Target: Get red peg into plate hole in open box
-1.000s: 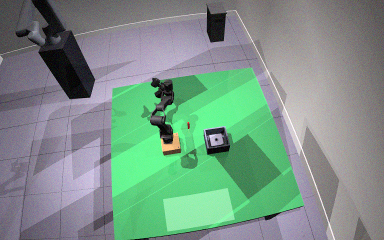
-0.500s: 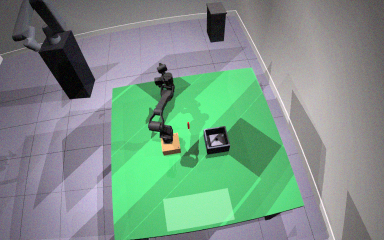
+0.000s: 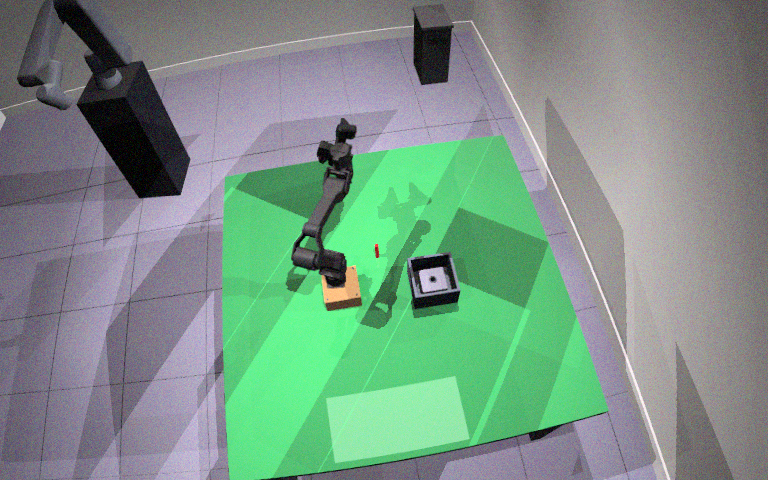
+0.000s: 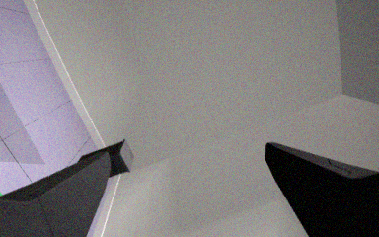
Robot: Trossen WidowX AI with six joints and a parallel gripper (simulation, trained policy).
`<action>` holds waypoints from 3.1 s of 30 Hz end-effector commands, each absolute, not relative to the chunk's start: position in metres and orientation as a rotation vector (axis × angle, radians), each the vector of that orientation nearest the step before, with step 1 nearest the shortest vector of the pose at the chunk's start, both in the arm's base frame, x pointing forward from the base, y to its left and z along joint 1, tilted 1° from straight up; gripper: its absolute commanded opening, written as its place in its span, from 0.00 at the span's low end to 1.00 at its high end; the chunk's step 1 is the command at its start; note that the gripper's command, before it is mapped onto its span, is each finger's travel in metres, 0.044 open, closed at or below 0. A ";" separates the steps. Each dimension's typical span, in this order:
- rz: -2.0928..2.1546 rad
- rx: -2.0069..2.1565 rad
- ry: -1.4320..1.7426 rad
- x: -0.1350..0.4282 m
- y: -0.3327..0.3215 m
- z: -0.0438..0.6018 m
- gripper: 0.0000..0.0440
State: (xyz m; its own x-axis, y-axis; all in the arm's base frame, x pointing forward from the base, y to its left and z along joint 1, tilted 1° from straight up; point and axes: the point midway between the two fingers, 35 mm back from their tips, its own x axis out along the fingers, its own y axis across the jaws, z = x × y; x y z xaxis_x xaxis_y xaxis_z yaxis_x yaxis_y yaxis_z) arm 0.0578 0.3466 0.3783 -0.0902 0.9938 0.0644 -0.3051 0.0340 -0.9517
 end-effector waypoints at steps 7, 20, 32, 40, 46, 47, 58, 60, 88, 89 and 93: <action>1.362 -0.750 -0.721 0.095 0.332 0.377 1.00; 1.300 -0.553 -0.283 0.136 0.315 0.349 1.00; 1.178 -0.357 0.095 0.167 0.296 0.311 1.00; 1.065 -0.224 0.331 0.182 0.281 0.280 1.00; 0.965 -0.127 0.500 0.190 0.269 0.256 1.00; 0.947 -0.110 0.528 0.191 0.267 0.252 1.00; 0.720 0.059 0.813 0.197 0.241 0.206 1.00; 0.674 0.087 0.862 0.196 0.236 0.197 1.00; -0.147 0.419 1.373 0.169 0.155 0.095 1.00; -0.181 0.429 1.384 0.168 0.152 0.092 1.00; -0.320 0.468 1.422 0.163 0.143 0.078 1.00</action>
State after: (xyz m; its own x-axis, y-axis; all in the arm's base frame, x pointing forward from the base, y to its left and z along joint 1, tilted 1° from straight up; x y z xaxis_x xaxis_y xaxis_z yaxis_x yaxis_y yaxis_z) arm 0.1679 0.1526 0.0919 0.1826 0.1247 -0.9752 0.3919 0.9005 0.1885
